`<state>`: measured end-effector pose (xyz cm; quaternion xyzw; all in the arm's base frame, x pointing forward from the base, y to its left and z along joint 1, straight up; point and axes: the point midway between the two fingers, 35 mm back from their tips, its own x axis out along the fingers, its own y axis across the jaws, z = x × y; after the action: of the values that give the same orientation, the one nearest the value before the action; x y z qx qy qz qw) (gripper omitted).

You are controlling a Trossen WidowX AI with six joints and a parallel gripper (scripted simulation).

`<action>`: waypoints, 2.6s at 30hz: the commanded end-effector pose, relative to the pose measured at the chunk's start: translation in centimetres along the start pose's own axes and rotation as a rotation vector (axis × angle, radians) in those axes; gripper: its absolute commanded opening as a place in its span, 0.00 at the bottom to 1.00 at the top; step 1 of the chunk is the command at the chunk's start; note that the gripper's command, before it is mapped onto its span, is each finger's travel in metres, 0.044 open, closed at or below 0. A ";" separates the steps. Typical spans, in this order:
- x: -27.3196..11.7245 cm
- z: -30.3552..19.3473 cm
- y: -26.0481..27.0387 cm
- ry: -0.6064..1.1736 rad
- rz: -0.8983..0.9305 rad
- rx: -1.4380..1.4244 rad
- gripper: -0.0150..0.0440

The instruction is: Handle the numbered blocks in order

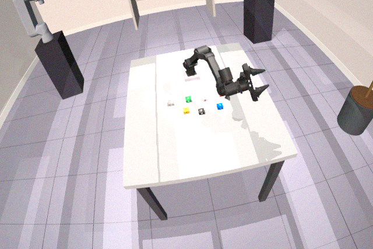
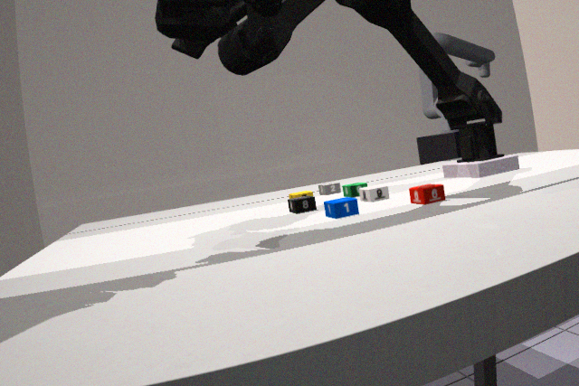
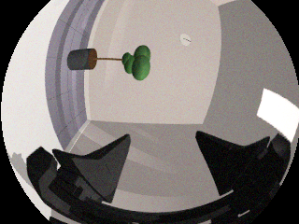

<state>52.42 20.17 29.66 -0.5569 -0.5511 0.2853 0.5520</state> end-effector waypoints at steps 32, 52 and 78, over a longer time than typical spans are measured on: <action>-37.6 -4.9 1.6 1.636 0.233 1.290 0.93; -49.0 18.7 -3.2 2.542 0.379 1.880 0.93; -48.8 19.6 -3.5 2.569 0.389 1.899 0.93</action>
<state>22.10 -20.27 14.09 -0.0527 -0.6962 0.0592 -0.7135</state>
